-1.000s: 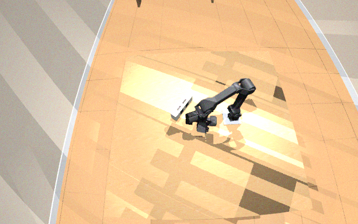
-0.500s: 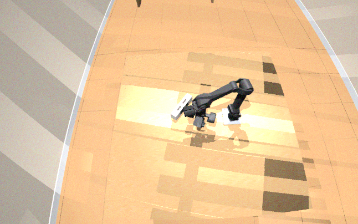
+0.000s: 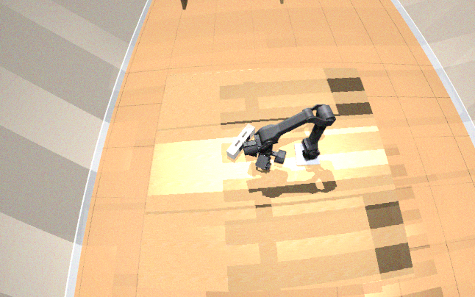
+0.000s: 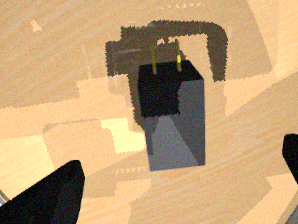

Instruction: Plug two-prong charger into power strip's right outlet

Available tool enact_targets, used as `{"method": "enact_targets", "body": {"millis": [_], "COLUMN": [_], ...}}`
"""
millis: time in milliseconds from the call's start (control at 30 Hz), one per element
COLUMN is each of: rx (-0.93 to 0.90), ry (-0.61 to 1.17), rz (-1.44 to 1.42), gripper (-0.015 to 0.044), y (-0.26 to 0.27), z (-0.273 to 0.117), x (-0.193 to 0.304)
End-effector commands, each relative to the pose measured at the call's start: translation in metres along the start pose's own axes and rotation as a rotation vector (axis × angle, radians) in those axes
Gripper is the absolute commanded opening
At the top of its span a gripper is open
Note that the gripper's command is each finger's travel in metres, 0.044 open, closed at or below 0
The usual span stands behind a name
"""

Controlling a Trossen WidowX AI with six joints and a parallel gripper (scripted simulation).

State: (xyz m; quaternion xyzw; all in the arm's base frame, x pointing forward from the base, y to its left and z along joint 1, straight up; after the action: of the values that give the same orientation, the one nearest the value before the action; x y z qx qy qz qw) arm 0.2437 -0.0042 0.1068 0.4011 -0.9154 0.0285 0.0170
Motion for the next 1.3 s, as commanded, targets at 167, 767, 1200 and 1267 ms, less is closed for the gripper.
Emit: {"method": "enact_targets", "body": {"millis": [167,767,1200,1267], "rx": [-0.006,-0.006,-0.001,-0.001], "ry": [0.0,0.0,0.001,0.001], "rz": [0.007,0.007,0.001,0.001], "gripper": [0.044,0.044,0.0387,0.0335], "y": [0.001,0.002,0.001,0.001], "z": [0.014,0.043,0.05,0.05], "x": [-0.001,-0.003,-0.004,-0.004]}}
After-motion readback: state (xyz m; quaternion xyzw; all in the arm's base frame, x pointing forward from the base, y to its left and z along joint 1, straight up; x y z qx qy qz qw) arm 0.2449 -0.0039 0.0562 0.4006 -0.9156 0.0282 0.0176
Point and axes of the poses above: the point midway between the two fingers, 35 mm back from their tips, its own z axis out along the fingers, its own y axis across the jaws, x = y × z, the point moved 2 cm from there along -z, back along the fingers, and after that the axes turned 13 degrees about z, right-handed, at the moved point
